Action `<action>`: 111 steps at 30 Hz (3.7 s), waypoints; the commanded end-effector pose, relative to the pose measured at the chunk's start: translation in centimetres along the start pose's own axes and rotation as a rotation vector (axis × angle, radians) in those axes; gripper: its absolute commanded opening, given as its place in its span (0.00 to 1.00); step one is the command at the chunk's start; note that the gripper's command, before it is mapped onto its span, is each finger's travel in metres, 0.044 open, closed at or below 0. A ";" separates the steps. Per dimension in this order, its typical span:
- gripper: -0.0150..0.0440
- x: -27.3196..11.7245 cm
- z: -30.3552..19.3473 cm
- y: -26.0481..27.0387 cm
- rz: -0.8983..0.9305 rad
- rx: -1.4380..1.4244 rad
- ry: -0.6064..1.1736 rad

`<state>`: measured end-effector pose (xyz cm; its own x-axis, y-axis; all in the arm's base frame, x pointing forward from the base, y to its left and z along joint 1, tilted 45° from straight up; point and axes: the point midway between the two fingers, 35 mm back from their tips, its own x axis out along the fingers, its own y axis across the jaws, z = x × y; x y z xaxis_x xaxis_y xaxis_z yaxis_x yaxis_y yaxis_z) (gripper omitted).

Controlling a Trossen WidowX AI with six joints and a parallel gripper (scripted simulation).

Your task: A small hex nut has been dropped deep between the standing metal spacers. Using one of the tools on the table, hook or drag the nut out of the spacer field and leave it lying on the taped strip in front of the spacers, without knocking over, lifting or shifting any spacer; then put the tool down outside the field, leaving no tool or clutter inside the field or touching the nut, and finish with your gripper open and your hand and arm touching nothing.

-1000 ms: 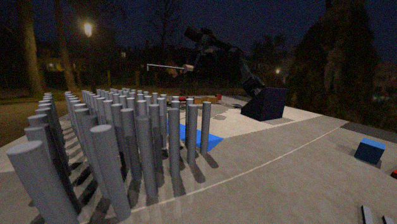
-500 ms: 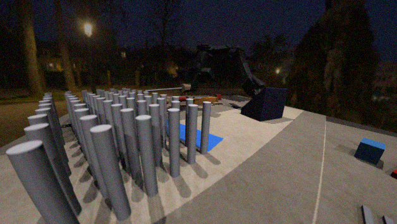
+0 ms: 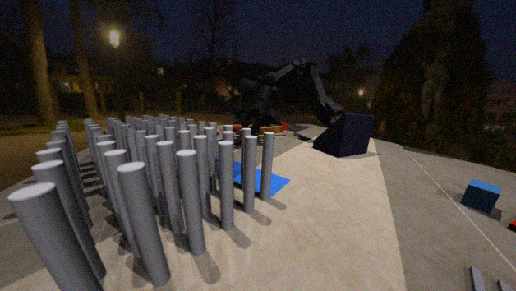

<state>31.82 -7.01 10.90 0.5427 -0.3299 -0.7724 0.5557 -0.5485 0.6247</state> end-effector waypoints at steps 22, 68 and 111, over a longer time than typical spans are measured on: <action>0.25 1.0 -1.1 0.0 0.002 -0.005 0.016; 0.25 2.6 -3.4 0.1 0.004 -0.001 0.018; 0.25 4.1 -5.7 0.2 0.004 0.000 0.019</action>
<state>37.12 -4.28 8.07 0.5422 -0.3180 -0.7778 0.5651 -0.5470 0.6176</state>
